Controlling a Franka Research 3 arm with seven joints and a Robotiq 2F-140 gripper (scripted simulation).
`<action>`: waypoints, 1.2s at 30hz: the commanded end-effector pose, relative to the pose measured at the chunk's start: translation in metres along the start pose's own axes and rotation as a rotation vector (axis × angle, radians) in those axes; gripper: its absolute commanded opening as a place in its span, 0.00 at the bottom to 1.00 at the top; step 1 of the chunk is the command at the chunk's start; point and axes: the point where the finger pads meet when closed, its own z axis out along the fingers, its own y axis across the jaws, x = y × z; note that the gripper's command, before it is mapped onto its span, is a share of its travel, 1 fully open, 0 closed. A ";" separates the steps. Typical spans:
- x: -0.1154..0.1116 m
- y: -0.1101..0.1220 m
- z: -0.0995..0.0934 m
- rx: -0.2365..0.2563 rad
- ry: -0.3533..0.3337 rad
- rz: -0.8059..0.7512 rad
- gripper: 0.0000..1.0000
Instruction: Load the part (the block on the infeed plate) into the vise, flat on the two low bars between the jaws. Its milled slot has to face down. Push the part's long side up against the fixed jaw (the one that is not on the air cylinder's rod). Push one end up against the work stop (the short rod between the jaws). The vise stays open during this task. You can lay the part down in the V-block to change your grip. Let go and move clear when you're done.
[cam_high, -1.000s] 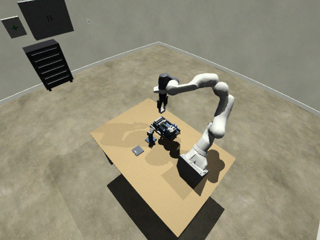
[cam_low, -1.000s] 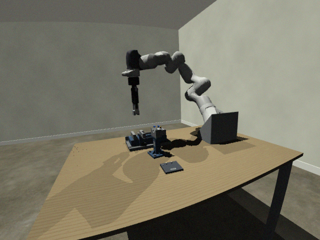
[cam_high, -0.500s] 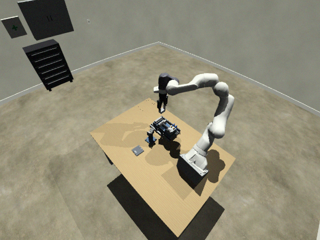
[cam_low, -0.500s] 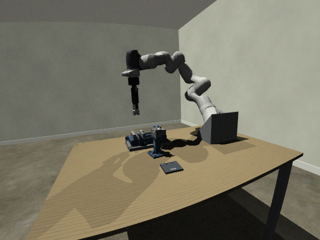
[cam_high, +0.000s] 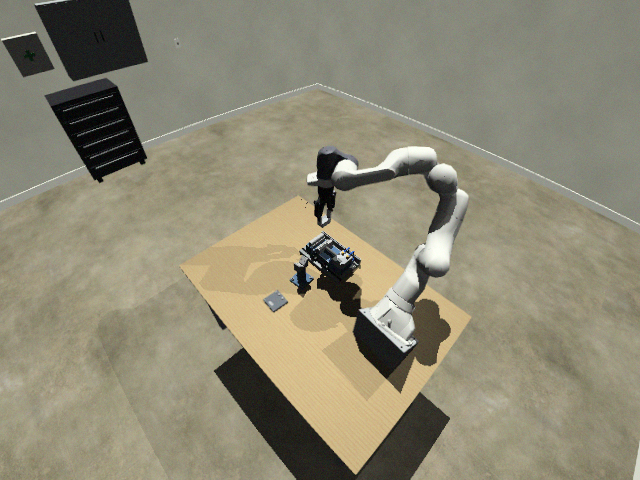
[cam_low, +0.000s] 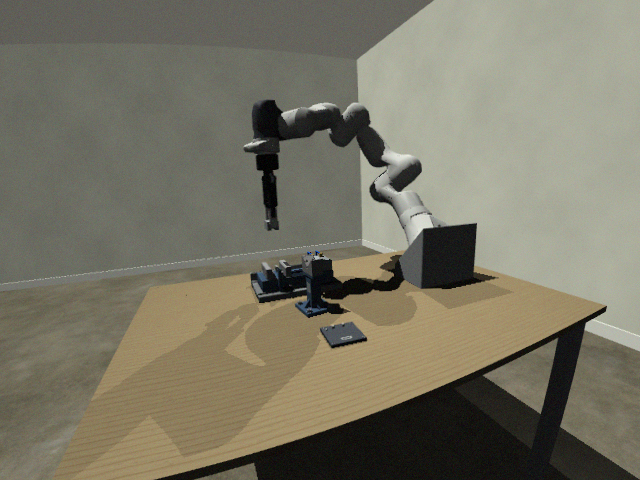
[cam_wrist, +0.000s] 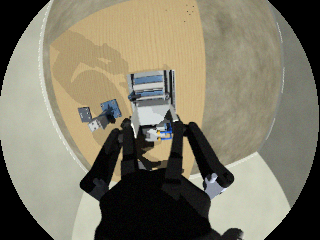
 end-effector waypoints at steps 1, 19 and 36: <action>0.001 0.002 -0.001 0.000 0.004 -0.003 0.00; 0.001 0.002 0.011 0.000 0.004 -0.004 0.00; 0.001 0.002 0.035 0.000 0.004 -0.004 0.00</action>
